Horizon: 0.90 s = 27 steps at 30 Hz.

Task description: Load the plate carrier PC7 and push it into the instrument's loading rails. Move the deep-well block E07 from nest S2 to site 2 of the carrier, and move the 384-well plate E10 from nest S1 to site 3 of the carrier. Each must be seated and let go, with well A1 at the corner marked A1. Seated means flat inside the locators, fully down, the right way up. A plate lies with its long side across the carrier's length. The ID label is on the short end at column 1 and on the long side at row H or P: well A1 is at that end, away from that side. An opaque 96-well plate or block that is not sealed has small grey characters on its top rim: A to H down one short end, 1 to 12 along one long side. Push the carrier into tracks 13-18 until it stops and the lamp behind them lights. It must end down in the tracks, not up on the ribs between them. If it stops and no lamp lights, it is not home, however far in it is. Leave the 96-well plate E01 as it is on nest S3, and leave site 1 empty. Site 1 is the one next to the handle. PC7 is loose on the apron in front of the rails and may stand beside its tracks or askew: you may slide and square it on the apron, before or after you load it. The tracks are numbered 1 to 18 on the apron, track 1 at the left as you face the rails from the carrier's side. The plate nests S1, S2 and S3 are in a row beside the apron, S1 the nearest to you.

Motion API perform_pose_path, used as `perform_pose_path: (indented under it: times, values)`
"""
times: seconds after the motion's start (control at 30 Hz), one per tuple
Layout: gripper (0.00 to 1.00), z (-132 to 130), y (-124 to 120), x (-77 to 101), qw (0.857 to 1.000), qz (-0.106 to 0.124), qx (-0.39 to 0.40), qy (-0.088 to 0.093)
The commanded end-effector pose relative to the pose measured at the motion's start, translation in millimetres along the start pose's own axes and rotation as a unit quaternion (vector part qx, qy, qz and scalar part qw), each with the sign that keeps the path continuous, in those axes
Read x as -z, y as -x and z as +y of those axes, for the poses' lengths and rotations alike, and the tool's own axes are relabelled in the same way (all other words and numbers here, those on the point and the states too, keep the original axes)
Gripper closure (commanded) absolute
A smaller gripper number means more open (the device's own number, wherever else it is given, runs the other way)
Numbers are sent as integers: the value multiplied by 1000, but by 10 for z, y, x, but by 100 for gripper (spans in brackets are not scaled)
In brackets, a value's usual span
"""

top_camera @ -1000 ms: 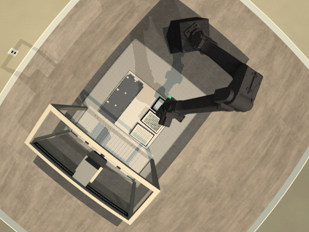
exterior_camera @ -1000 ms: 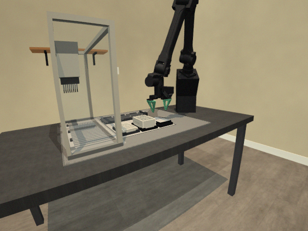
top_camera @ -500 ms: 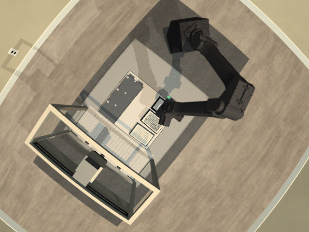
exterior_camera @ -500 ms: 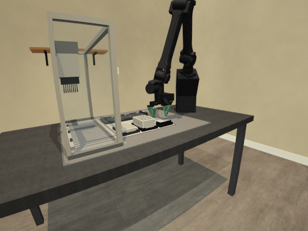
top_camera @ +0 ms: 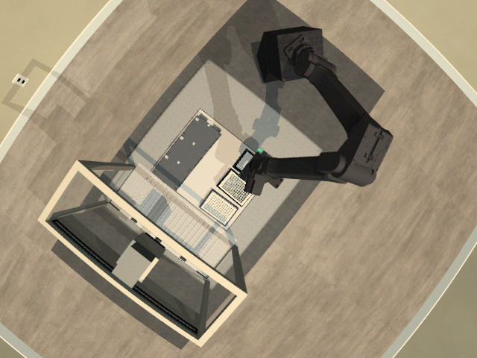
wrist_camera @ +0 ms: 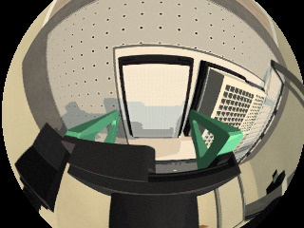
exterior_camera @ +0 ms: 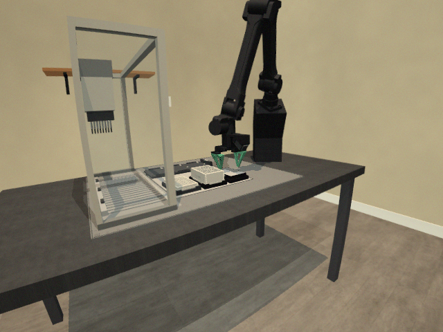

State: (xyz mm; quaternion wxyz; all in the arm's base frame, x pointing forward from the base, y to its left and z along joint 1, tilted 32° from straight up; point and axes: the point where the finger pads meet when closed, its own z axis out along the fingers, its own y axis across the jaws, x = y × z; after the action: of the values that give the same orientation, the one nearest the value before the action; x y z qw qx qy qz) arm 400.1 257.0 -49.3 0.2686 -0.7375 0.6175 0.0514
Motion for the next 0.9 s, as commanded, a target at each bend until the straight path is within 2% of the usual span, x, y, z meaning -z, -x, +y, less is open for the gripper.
perform_pose_path:
  times: [0.0, 0.03, 0.87]
  values:
    - [0, -145, 49, 64, 1000, -3, -7, -12]
    - [0, -185, 64, 66, 1000, -6, -4, -20]
    - [0, -185, 64, 66, 1000, -6, -4, -20]
